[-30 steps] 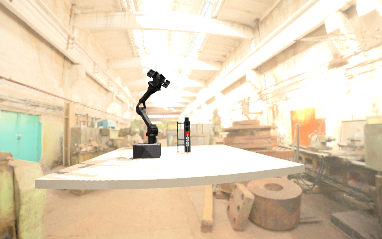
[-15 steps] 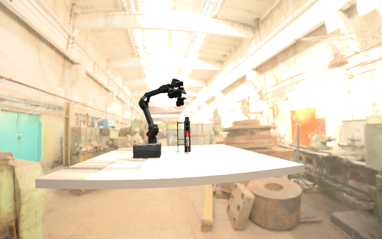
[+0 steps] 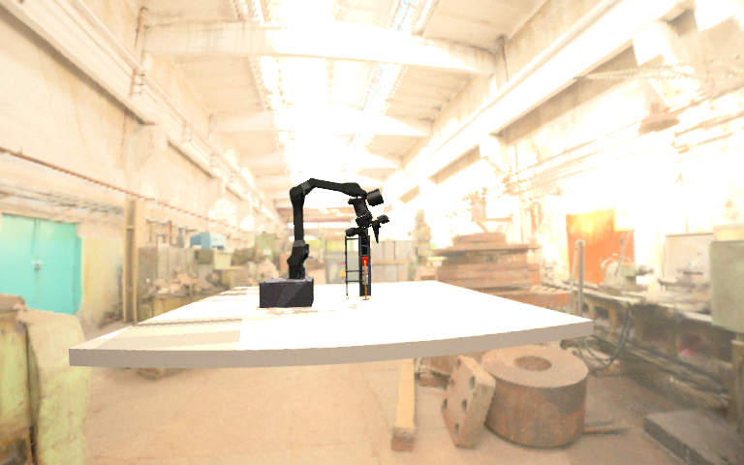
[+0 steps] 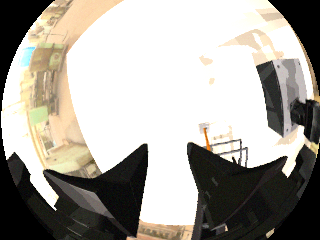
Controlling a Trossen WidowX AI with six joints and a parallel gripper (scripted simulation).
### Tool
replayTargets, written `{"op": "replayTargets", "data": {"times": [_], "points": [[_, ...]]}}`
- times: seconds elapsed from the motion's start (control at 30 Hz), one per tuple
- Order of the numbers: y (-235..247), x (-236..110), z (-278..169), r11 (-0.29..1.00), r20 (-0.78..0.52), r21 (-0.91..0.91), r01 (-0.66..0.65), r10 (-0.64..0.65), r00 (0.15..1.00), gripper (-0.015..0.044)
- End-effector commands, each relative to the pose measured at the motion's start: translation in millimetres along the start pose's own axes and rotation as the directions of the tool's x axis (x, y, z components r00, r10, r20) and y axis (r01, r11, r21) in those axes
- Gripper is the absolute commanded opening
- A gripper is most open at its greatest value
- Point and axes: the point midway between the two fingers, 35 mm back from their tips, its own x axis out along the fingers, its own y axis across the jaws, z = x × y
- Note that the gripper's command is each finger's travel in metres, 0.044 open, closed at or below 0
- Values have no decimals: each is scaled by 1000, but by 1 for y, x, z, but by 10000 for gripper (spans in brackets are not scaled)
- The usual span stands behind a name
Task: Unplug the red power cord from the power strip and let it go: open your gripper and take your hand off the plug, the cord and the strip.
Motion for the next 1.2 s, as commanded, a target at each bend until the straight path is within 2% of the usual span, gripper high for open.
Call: {"op": "replayTargets", "data": {"times": [0.0, 0.07, 0.5, 1.17], "points": [[-47, 26, -46, 932, -55, -253, 258, -280, 958, 160], [-55, 29, -52, 911, -56, -289, 295, -324, 944, 160], [-55, 30, -52, 911, -56, -289, 295, -324, 944, 160], [-63, 25, -82, 911, -59, -289, 295, -325, 944, 160]]}}
